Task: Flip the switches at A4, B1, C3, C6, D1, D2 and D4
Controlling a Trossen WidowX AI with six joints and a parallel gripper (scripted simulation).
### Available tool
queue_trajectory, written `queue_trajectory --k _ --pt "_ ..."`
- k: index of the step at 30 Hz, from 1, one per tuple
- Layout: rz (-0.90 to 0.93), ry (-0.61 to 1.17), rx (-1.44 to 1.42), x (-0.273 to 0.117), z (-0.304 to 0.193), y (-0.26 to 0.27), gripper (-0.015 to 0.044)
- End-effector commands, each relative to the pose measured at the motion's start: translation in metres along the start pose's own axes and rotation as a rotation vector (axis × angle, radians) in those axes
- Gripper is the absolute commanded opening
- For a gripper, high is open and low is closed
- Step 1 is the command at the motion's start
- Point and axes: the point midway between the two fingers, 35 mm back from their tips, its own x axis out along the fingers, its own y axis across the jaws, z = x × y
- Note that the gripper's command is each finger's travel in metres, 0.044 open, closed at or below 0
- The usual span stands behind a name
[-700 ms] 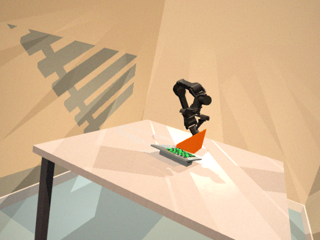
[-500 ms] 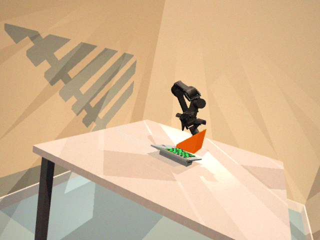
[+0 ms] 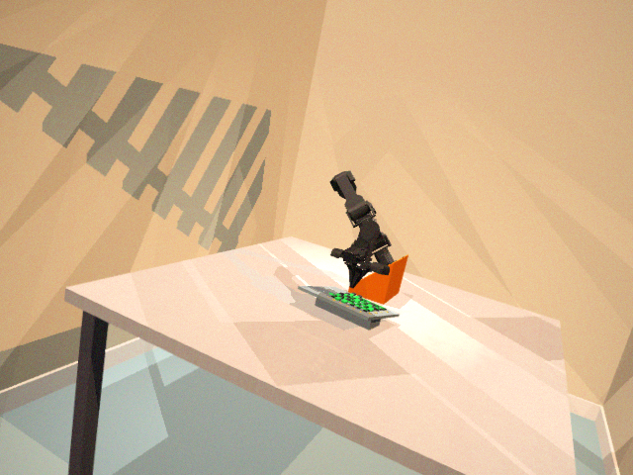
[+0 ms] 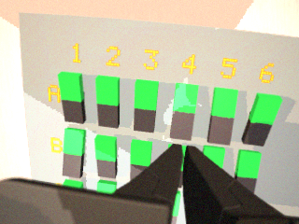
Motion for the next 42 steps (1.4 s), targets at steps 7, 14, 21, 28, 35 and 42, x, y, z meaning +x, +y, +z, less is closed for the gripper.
queue_trajectory --k 7,14,21,28,35,42 --pt "-0.009 -0.006 -0.008 0.020 -0.003 -0.001 0.0000" --pt "-0.009 -0.006 -0.008 0.028 -0.003 -0.001 0.0000" --pt "-0.010 -0.006 -0.008 0.034 -0.003 -0.001 0.0000" --pt "-0.010 -0.006 -0.008 0.034 -0.003 -0.001 0.0000" --pt "-0.010 -0.006 -0.008 0.034 -0.003 -0.001 0.0000" --pt "-0.010 -0.006 -0.008 0.035 -0.003 -0.001 0.0000"
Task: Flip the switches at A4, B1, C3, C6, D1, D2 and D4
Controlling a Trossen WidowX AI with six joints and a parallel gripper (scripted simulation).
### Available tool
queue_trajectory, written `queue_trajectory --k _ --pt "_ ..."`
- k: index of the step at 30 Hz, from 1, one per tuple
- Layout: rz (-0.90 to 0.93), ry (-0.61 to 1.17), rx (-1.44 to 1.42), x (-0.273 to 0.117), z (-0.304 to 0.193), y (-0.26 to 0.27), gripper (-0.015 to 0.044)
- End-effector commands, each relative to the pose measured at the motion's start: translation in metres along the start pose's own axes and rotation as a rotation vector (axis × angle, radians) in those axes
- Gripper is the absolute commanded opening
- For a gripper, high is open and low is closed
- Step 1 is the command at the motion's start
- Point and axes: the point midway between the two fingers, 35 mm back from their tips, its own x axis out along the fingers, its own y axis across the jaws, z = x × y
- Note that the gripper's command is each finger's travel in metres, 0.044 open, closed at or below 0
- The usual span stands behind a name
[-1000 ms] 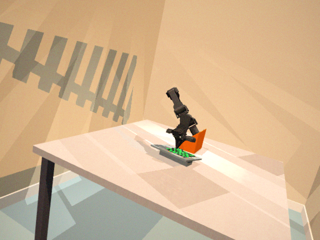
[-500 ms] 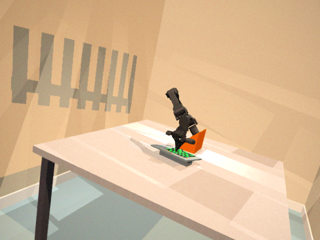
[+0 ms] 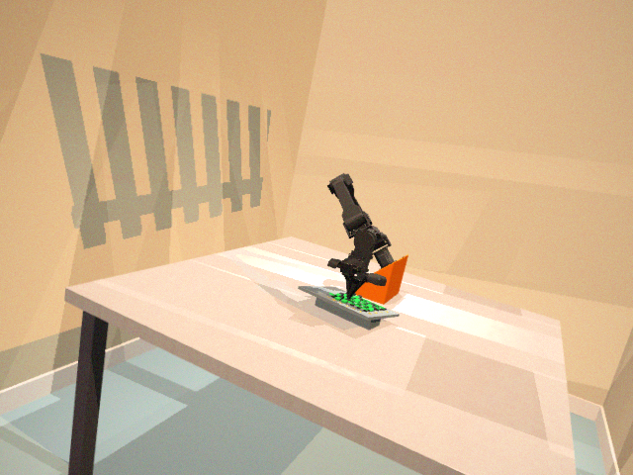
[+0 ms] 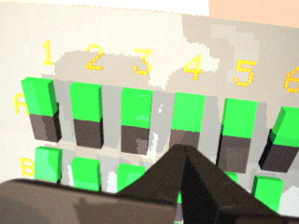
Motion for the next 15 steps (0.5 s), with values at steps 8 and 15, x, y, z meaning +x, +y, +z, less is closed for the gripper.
queue_trajectory --k 8,15 --pt "-0.005 -0.002 -0.005 0.0017 0.0000 -0.0003 0.0000" --pt "-0.005 -0.002 -0.005 0.0026 0.0000 -0.0003 0.0000"
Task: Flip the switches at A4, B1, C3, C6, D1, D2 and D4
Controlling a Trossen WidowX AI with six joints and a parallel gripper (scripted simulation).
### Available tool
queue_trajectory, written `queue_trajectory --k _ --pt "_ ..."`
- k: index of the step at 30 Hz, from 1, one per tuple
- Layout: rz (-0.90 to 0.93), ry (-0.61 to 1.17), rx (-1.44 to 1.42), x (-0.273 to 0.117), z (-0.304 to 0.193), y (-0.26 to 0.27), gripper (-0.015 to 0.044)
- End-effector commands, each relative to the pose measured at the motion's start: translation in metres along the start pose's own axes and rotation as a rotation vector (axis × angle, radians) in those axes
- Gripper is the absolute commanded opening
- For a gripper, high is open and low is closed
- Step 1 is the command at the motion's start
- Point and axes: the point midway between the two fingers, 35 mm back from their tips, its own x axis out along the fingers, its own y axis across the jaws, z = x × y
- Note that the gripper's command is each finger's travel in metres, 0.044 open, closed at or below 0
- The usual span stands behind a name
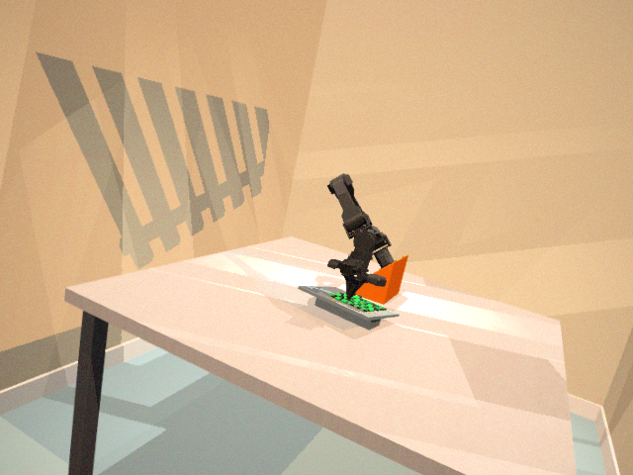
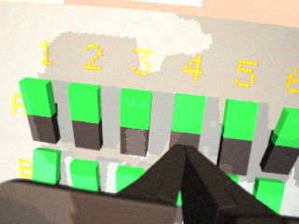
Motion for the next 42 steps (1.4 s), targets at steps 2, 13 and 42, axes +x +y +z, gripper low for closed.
queue_trajectory --k 2,13,42 --pt "-0.005 -0.002 -0.004 0.001 0.000 0.000 0.0000" --pt "-0.005 -0.002 -0.004 0.003 0.000 0.000 0.0000" --pt "0.003 0.027 -0.004 -0.062 -0.038 0.073 0.0000"
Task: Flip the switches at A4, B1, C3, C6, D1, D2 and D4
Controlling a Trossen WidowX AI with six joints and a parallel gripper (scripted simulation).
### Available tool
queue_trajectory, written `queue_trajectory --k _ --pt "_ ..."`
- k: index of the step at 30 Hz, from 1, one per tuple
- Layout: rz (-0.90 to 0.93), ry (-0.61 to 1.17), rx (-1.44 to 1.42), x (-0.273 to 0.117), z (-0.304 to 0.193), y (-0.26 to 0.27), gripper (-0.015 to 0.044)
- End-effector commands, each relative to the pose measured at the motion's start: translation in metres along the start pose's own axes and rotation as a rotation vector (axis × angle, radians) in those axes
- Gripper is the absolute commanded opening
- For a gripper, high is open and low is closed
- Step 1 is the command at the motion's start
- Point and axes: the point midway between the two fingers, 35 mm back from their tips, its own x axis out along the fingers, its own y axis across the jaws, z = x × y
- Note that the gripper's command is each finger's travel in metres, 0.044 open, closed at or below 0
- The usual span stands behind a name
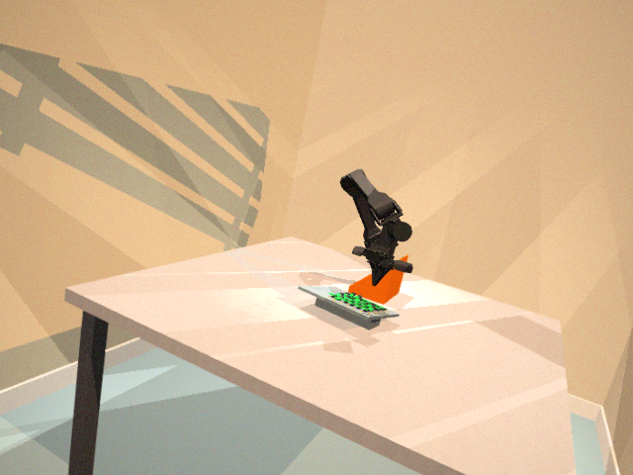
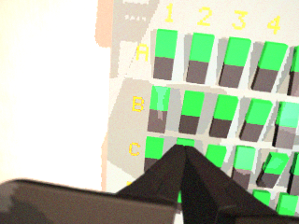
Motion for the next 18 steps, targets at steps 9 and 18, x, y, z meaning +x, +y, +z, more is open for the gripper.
queue_trajectory --k 9,18 --pt "-0.006 -0.021 -0.001 0.037 -0.013 0.015 0.0000" --pt "-0.007 -0.021 -0.001 0.047 -0.013 0.015 0.0000"
